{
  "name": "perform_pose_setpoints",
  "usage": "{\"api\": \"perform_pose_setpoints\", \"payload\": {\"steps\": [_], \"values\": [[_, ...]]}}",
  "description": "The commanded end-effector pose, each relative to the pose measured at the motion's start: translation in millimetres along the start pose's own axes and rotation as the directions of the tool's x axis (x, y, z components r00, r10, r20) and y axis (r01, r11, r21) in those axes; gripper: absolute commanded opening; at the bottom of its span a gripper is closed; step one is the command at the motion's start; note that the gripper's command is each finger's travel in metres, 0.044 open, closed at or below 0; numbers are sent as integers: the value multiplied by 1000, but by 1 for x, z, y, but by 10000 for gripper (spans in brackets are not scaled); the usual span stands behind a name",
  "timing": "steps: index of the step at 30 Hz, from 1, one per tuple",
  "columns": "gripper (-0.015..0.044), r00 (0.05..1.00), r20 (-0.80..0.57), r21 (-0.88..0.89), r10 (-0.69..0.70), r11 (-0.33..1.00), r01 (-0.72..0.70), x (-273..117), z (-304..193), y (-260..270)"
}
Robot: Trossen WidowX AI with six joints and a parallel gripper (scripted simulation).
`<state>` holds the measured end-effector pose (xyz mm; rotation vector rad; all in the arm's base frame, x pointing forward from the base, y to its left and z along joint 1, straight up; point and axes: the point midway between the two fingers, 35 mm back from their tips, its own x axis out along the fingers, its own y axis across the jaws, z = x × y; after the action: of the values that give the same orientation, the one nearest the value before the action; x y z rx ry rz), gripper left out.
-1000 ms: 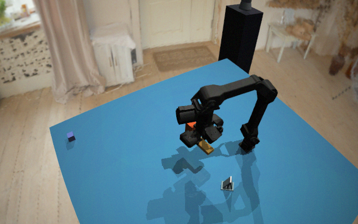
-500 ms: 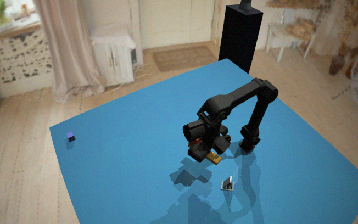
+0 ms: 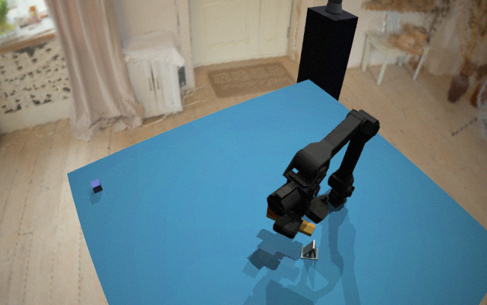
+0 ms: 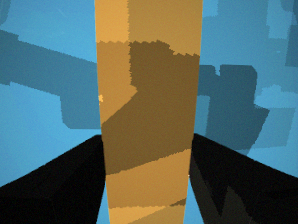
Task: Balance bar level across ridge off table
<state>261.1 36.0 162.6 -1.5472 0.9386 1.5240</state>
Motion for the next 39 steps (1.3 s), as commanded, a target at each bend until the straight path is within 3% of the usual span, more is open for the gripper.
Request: {"api": "perform_pose_setpoints", "payload": {"steps": [1, 25, 39], "values": [[0, 1000, -2, -51, 0, 999, 0, -1, 18, -4], [0, 1000, 5, -327, 0, 945, 1, -2, 111, 2], [0, 1000, 5, -343, 0, 939, 1, 11, 117, 6]]}}
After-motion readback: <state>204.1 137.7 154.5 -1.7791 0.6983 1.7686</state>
